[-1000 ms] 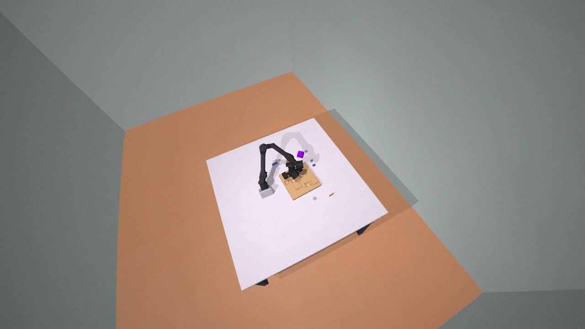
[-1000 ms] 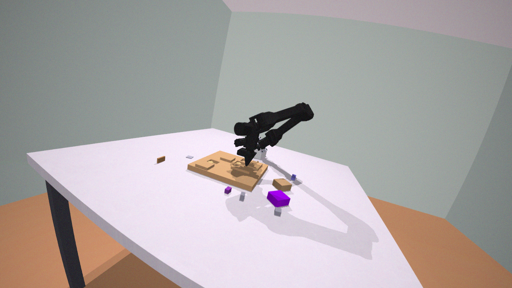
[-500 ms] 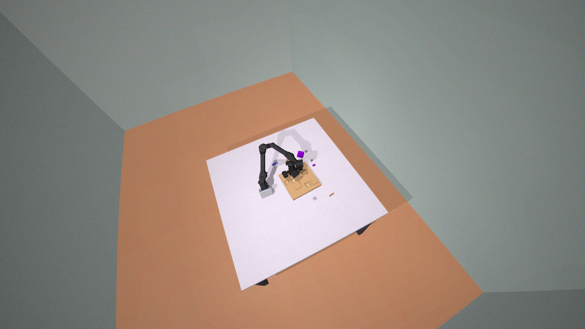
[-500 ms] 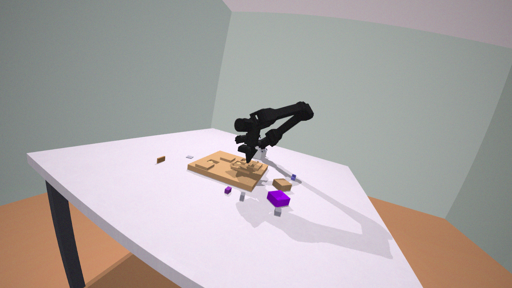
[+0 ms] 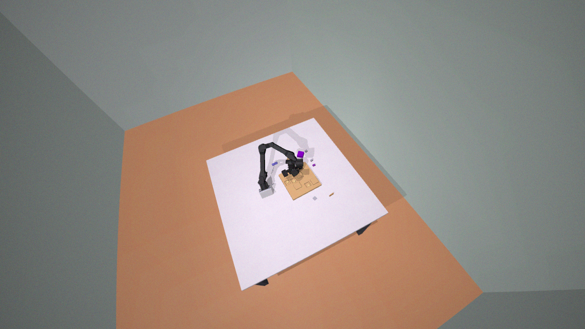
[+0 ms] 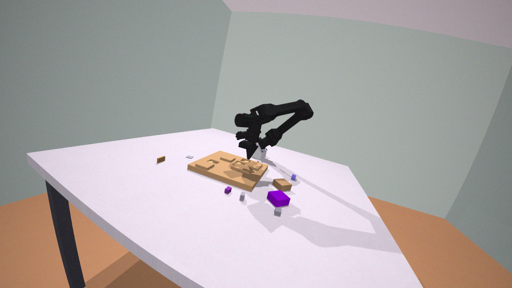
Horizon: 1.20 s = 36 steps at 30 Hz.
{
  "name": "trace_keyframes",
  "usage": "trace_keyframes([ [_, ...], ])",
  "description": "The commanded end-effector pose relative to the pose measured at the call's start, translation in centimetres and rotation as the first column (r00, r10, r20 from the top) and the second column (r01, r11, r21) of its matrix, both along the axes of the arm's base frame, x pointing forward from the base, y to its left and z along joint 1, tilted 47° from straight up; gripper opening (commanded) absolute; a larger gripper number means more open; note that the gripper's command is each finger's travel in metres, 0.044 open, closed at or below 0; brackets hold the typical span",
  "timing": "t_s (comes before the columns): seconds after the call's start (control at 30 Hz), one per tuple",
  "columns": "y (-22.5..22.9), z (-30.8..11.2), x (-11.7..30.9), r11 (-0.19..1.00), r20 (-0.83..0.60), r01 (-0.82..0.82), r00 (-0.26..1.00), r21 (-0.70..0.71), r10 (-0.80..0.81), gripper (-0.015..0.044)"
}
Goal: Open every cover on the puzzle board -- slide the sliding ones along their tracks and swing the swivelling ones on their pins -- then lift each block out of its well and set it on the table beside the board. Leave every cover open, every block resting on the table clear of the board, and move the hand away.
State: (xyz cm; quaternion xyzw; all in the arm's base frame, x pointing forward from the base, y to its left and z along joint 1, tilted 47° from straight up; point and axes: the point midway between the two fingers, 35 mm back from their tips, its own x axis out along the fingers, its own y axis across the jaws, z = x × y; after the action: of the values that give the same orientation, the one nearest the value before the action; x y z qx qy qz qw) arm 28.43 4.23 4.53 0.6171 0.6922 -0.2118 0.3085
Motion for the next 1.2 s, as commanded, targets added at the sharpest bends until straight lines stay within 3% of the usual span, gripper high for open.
trace_keyframes([
  [0.0, -0.6, 0.5, 0.2, 1.0, 0.008, -0.001, 1.0, -0.006, 0.001, 0.0],
  [0.23, -0.6, 0.7, 0.1, 1.0, 0.0, 0.0, 1.0, 0.0, 0.0, 0.0],
  [0.47, 0.3, 3.5, 1.7, 1.0, 0.008, -0.001, 1.0, -0.004, 0.001, 0.0],
  [1.17, 0.3, 3.6, 1.8, 1.0, 0.008, -0.001, 1.0, -0.004, 0.001, 0.0],
])
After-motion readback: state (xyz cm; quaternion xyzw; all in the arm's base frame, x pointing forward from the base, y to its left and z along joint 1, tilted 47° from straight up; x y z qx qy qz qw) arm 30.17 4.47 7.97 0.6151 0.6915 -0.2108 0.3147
